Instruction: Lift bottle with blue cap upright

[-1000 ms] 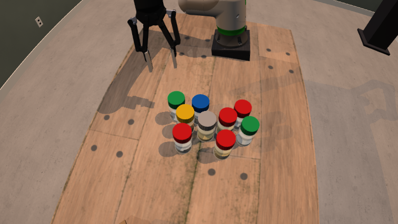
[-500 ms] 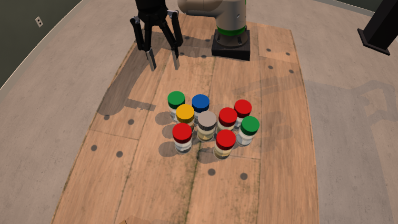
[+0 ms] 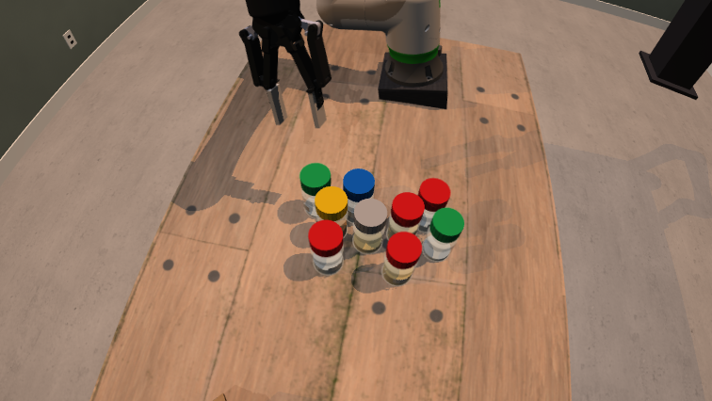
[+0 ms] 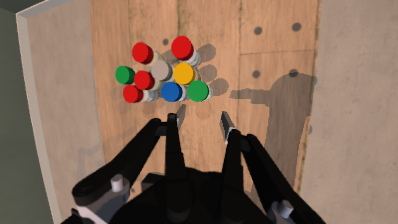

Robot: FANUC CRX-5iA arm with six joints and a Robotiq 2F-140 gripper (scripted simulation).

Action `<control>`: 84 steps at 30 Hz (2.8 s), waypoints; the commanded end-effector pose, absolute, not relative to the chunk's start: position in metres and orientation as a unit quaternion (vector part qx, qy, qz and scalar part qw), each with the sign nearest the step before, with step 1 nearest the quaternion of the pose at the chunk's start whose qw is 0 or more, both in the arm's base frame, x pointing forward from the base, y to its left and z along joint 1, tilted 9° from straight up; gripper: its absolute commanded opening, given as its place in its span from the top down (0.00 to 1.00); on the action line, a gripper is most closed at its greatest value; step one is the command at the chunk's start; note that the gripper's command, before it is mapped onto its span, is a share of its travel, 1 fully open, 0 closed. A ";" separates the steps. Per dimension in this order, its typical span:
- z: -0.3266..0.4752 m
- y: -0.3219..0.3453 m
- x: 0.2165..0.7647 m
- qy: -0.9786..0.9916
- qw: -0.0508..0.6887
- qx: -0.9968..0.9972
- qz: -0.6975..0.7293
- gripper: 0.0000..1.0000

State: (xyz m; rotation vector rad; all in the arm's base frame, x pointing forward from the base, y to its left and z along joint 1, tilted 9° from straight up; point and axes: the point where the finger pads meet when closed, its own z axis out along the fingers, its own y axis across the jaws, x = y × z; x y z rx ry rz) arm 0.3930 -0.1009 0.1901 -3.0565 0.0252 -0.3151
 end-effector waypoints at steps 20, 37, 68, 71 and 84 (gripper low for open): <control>0.195 -0.087 0.396 0.176 0.043 -0.980 -0.082 0.49; 0.198 -0.077 0.397 0.295 0.045 -0.952 -0.068 0.49; 0.205 -0.059 0.399 0.486 0.041 -0.872 -0.048 0.49; 0.206 -0.056 0.399 0.519 0.039 -0.853 -0.046 0.49; 0.208 -0.050 0.400 0.583 0.035 -0.810 -0.041 0.49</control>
